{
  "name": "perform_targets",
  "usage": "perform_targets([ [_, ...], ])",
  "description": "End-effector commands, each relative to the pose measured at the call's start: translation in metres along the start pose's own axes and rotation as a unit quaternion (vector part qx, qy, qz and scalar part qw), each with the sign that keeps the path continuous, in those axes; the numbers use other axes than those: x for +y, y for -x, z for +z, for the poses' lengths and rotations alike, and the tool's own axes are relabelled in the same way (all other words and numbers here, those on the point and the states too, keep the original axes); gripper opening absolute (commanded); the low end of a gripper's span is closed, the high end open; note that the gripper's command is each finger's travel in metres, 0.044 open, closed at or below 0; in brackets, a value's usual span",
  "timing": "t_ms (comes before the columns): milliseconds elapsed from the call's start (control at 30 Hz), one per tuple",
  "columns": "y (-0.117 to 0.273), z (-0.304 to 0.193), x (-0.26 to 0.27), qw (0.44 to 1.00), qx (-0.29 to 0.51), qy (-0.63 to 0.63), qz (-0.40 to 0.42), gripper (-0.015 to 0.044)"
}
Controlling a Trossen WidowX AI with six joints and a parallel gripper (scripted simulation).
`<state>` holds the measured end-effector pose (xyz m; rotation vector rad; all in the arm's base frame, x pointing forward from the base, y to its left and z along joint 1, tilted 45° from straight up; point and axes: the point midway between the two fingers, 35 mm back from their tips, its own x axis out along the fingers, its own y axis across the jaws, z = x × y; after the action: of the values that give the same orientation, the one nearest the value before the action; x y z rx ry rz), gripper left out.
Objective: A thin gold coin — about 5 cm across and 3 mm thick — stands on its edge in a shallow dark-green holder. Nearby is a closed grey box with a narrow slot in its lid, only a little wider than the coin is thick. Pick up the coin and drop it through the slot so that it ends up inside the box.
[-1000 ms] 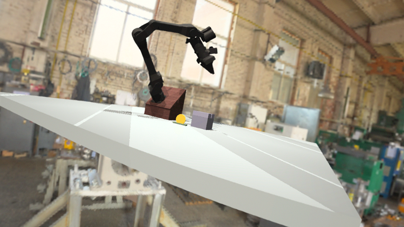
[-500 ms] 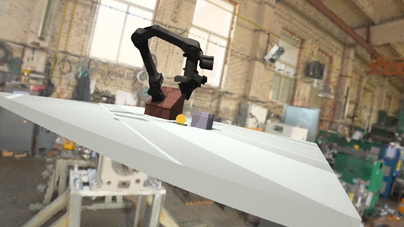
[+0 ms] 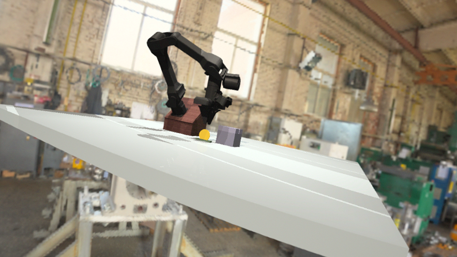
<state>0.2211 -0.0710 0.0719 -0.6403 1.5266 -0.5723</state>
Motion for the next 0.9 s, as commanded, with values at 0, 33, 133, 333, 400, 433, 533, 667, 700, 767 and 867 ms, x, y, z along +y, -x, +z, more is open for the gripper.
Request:
perform_targets([
  [0,-0.006,-0.002,0.0,1.0,0.002,0.005,-0.003,0.0161],
  [33,-0.007,-0.002,0.0,1.0,0.002,0.005,-0.003,0.0161],
  [133,-0.011,-0.001,0.0,1.0,0.002,0.005,-0.002,0.0161],
  [333,-0.021,-0.001,0.0,1.0,0.002,0.005,-0.001,0.0161],
  [400,-0.024,0.0,0.0,1.0,0.002,0.005,-0.001,0.0161],
  [433,-0.026,0.0,0.0,1.0,0.002,0.005,-0.001,0.0161],
  [533,-0.031,0.0,0.0,1.0,0.002,0.005,-0.001,0.0161],
  [667,-0.037,0.0,-0.001,1.0,0.002,0.005,-0.001,0.0161],
  [700,-0.039,0.0,-0.001,1.0,0.002,0.005,-0.002,0.0161],
  [767,-0.042,0.0,-0.001,1.0,0.002,0.005,-0.002,0.0161],
  [867,-0.047,-0.001,-0.001,1.0,0.002,0.005,-0.002,0.0161],
])
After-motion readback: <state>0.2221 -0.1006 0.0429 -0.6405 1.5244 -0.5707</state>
